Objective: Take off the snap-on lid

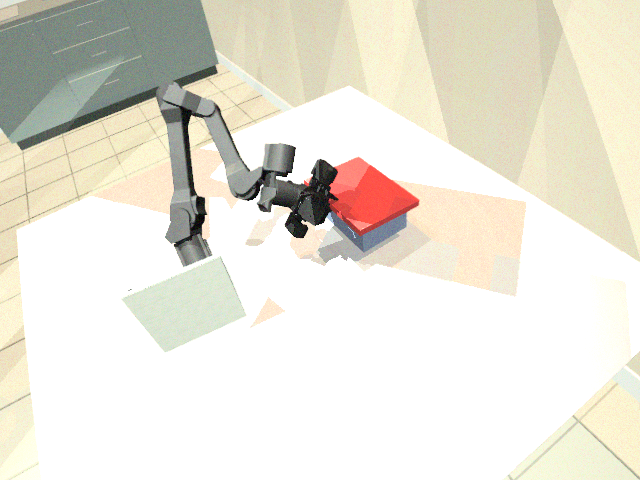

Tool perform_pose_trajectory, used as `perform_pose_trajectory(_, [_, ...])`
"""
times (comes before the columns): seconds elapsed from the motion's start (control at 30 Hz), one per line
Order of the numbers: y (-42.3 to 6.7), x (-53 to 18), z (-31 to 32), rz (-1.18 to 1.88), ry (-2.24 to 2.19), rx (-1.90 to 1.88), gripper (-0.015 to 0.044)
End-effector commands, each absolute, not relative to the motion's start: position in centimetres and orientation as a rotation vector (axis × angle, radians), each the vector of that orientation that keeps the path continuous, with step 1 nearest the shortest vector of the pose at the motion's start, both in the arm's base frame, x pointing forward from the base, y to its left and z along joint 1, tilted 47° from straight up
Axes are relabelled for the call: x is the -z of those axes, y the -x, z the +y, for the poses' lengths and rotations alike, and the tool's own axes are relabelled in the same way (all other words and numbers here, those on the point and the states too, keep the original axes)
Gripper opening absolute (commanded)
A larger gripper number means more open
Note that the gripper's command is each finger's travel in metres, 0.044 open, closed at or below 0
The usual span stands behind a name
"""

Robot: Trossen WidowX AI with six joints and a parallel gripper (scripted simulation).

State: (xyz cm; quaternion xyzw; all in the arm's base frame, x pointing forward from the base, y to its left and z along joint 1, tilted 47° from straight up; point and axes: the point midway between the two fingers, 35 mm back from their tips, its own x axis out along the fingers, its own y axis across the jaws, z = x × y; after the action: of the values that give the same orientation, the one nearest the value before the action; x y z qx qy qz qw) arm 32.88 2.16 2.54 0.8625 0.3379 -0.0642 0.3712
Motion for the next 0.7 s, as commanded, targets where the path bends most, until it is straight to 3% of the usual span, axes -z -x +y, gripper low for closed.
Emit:
perform_pose_trajectory(0.0, [-32.90,-2.74,1.94,0.862,-2.211,0.160,0.0000])
perform_pose_trajectory(0.67, [-32.95,-2.88,1.80,0.861,-2.212,0.162,0.0000])
